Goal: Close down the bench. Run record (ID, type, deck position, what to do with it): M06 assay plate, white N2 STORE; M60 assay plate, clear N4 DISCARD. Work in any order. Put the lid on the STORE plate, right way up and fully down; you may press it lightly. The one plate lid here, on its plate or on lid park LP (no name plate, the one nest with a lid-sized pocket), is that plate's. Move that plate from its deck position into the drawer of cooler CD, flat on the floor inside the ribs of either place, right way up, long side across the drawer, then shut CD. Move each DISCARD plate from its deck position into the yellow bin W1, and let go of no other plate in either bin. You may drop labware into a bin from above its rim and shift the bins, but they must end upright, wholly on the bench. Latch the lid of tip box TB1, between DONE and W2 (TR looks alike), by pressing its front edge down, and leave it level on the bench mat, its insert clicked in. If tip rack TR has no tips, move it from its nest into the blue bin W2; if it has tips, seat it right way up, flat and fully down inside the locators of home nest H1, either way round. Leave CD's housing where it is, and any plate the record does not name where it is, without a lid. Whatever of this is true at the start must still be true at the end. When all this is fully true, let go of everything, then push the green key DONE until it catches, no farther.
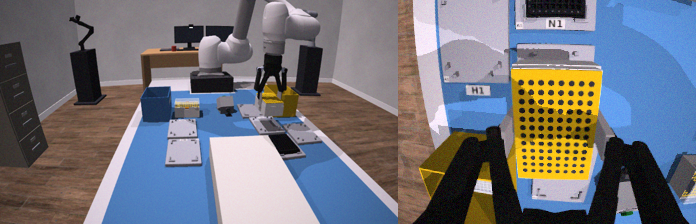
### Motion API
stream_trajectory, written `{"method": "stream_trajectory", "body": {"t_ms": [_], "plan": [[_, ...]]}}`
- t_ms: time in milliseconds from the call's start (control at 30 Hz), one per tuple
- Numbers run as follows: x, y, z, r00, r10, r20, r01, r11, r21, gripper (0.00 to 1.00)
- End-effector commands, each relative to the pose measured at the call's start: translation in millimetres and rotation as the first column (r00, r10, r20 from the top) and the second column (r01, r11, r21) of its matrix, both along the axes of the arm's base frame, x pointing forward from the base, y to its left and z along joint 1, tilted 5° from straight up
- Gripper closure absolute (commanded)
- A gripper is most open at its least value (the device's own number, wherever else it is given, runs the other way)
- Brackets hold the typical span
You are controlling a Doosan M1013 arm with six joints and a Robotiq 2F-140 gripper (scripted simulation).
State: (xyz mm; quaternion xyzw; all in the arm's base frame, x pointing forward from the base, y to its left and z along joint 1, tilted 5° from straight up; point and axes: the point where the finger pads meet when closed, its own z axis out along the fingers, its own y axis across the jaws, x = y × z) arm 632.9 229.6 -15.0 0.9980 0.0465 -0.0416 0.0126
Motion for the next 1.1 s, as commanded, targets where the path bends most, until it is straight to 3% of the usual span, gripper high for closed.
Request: {"method": "stream_trajectory", "body": {"t_ms": [0,1067], "plan": [[0,0,4.7,1.000,0.000,0.000,0.000,1.000,0.000,1.00],[3,1,41.9,1.000,0.000,0.000,0.000,1.000,0.000,1.00]]}}
